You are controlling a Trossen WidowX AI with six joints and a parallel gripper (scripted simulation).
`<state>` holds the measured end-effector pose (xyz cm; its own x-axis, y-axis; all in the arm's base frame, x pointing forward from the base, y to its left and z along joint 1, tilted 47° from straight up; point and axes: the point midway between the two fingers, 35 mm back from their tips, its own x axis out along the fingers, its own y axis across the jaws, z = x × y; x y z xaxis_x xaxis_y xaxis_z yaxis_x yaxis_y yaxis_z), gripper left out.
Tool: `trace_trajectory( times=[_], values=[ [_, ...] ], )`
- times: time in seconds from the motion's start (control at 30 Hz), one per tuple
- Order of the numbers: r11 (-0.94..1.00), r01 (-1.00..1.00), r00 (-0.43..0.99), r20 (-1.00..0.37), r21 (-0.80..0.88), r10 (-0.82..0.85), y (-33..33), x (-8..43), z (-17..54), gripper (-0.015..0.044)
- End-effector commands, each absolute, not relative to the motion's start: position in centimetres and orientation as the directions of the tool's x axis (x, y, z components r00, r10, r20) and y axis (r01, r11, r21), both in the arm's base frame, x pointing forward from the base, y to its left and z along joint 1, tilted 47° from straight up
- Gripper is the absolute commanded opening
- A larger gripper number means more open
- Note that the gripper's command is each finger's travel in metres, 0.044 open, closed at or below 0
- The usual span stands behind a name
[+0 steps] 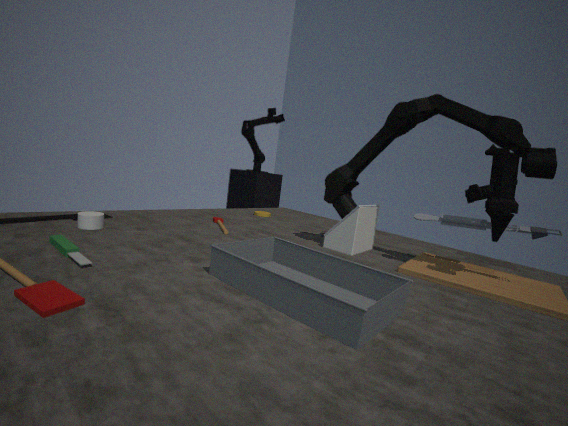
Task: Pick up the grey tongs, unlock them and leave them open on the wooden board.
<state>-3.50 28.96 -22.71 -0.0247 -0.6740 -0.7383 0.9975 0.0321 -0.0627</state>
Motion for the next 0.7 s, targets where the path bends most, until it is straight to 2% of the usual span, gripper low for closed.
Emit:
trace_trajectory(
  times=[0.0,0.67],
  values=[
    [0.025,0.998,-0.029,-0.737,-0.062,-0.675,28.5,-3.6,-23.1,-0.015],
    [0.027,0.997,-0.031,-0.737,-0.067,-0.675,26.0,-3.7,-25.3,-0.015]
  ],
)
